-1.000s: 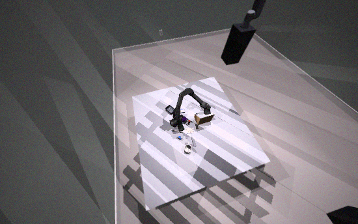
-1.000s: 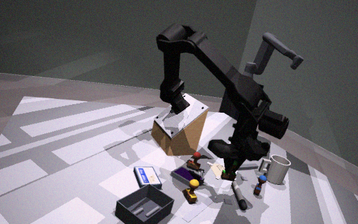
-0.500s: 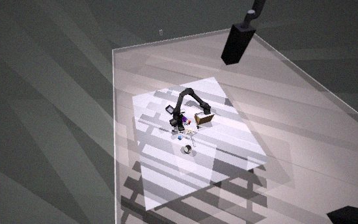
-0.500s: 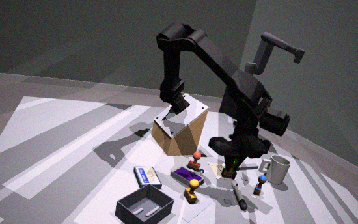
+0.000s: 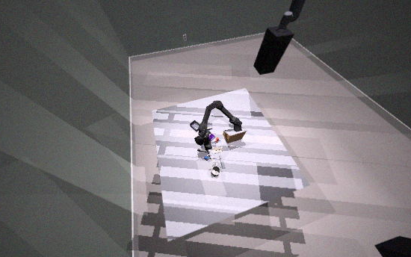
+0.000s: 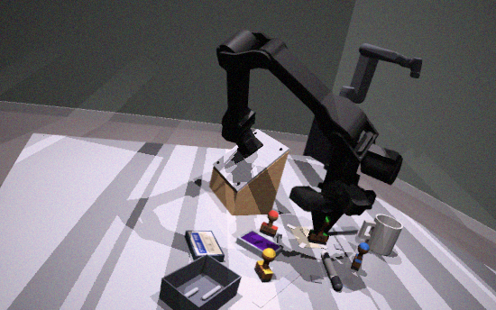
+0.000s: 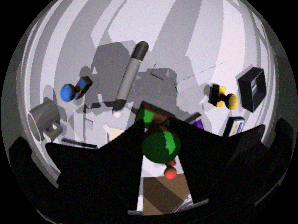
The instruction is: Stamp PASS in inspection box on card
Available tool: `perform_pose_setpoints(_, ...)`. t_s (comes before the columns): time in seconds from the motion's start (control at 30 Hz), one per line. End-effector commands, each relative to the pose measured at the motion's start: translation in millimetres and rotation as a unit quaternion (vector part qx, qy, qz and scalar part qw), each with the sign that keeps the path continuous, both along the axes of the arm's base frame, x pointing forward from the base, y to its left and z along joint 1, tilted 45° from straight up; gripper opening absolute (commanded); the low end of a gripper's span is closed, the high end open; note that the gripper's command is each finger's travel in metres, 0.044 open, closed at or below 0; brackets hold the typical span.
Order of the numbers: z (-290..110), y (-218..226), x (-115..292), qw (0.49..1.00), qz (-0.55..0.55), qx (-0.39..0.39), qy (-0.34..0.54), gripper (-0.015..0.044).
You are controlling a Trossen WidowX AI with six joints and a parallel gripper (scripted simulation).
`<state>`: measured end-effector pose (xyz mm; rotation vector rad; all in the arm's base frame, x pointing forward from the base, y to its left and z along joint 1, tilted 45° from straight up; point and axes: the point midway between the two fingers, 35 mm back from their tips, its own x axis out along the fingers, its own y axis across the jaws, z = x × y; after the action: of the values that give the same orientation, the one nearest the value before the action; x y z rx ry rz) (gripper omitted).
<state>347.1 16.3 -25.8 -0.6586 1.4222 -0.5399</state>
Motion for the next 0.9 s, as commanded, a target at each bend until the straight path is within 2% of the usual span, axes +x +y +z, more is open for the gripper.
perform_pose_setpoints(0.0, 1.8, 1.8, -0.4, 1.000, -0.002, 0.002, -0.001, 0.0000)
perform_pose_setpoints(0.23, 7.5, -0.6, -4.0, 1.000, -0.002, 0.002, 0.000, 0.0000)
perform_pose_setpoints(0.87, 51.9, -47.3, -55.9, 1.000, -0.002, 0.001, 0.001, 0.0000)
